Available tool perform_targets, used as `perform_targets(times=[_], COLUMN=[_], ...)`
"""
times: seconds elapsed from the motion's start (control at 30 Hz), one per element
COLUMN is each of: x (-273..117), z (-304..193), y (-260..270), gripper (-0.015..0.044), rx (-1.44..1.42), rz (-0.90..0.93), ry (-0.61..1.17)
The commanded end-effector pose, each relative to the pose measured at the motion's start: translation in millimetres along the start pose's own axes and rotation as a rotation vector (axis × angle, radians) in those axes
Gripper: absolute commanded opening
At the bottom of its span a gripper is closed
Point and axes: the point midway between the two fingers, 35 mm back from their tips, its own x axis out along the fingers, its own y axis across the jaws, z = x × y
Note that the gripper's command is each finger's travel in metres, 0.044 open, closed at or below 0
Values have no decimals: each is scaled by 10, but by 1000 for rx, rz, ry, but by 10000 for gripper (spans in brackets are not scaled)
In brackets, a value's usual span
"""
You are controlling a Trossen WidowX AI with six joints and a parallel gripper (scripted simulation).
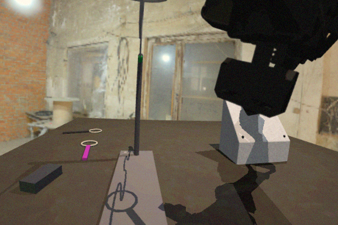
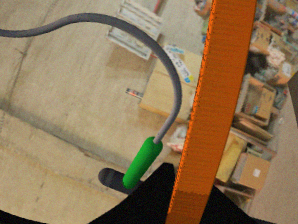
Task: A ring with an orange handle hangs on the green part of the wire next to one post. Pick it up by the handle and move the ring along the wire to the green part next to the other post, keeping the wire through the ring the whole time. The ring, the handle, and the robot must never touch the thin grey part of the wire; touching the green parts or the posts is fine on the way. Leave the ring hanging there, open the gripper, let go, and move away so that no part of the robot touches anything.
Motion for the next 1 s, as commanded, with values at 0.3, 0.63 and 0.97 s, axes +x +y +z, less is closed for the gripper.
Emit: perform_targets(times=[0.3, 0.63, 0.97], x=[-110, -240, -398], z=[82, 236, 452], y=[-517, -852, -1123], gripper=[-150, -150, -150], rx=[-296, -511, -719], rz=[-170, -294, -414], ry=[40, 68, 95])
